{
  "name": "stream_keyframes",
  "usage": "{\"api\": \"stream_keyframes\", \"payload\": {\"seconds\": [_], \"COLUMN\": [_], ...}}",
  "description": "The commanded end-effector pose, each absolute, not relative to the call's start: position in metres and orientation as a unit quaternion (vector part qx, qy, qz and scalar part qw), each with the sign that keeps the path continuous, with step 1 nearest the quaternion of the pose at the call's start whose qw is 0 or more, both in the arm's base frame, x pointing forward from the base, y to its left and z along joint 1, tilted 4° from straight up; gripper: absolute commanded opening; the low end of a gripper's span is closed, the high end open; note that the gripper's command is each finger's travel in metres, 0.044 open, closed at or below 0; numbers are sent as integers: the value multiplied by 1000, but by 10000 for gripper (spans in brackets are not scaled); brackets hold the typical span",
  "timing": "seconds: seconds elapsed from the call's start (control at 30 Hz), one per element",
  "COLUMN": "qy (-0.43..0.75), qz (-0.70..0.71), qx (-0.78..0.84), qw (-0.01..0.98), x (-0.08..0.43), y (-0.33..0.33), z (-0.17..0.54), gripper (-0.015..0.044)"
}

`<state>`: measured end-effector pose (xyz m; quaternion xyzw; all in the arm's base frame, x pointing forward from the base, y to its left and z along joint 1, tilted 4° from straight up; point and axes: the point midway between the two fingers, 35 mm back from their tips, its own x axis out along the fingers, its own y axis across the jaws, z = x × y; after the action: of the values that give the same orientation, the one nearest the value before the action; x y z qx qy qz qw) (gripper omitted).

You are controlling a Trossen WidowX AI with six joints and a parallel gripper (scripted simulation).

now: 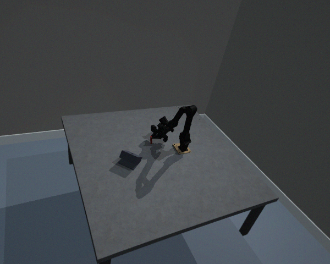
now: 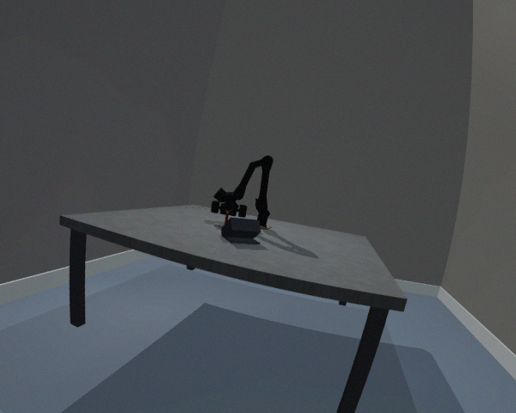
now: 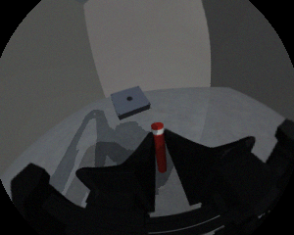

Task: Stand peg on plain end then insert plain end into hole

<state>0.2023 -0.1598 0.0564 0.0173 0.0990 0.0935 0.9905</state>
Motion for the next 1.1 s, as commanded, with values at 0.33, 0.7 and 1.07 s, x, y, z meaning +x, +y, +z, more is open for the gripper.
{"api": "stream_keyframes", "payload": {"seconds": [0.33, 0.7, 1.07], "qy": [101, 101, 98], "qz": [95, 95, 97], "qx": [20, 21, 19], "qw": [990, 990, 990], "x": [201, 200, 197], "y": [-159, -159, -159], "z": [54, 53, 52], "gripper": [49, 49, 49]}}
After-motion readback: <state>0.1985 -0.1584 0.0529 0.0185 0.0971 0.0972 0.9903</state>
